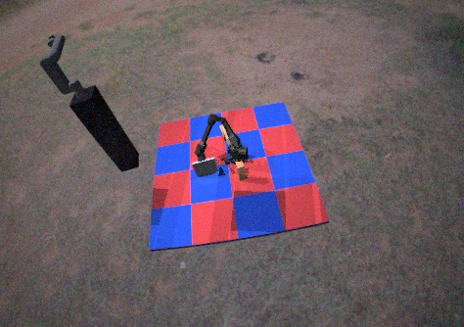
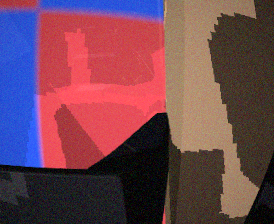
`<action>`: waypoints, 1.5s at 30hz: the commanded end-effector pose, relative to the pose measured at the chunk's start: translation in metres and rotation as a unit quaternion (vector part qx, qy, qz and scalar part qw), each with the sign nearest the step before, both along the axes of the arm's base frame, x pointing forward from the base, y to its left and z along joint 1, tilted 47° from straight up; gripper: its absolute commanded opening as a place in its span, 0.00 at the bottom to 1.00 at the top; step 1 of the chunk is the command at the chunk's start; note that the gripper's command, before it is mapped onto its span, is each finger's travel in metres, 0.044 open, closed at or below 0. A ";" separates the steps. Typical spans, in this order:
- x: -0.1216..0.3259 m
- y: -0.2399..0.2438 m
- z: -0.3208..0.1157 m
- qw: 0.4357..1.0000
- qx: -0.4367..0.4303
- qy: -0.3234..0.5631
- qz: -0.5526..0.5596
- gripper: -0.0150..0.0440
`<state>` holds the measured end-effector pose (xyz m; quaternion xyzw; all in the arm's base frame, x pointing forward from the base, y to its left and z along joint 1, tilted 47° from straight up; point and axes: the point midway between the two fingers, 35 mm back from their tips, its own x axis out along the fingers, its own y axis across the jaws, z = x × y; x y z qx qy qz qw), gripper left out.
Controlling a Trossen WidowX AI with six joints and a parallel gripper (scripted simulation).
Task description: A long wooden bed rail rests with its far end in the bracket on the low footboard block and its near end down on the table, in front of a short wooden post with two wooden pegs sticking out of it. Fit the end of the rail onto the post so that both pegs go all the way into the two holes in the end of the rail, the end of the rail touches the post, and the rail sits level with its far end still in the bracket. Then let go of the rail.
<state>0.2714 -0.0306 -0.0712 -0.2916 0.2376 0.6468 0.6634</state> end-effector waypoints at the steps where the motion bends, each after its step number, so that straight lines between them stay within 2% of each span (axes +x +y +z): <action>1: 0.000 0.001 0.000 1.000 0.002 0.000 -0.001 0.25; 45: 0.003 -0.015 0.014 1.000 0.001 0.000 -0.001 0.25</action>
